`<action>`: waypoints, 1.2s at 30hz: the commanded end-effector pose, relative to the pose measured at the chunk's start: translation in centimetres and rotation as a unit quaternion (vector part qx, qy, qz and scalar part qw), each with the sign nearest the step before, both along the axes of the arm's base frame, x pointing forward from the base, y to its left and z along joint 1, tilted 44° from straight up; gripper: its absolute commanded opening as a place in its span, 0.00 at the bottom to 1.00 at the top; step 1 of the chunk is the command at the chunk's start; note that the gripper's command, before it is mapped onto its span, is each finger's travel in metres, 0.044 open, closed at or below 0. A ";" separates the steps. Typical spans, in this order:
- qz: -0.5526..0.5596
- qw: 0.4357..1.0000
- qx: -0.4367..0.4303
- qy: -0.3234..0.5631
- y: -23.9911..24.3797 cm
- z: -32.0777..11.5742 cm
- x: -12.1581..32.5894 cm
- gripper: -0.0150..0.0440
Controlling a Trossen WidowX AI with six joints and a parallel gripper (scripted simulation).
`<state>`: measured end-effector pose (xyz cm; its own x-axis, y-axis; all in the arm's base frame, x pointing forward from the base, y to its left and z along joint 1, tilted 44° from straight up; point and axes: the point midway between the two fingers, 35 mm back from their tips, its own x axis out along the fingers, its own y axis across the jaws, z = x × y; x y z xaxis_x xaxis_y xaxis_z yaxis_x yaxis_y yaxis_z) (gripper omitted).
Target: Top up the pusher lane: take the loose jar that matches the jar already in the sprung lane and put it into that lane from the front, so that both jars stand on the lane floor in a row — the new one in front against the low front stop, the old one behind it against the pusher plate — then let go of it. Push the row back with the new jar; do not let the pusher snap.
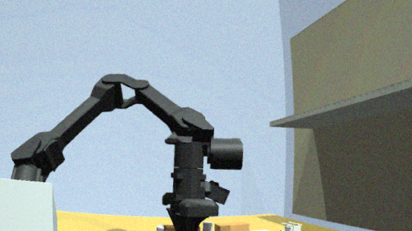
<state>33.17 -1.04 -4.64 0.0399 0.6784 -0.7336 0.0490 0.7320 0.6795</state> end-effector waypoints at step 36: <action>-0.003 1.000 0.003 -0.012 0.8 -0.7 0.5 0.25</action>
<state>33.21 -0.29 -5.43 0.0426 0.6782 -0.7337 0.0473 0.7322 0.6795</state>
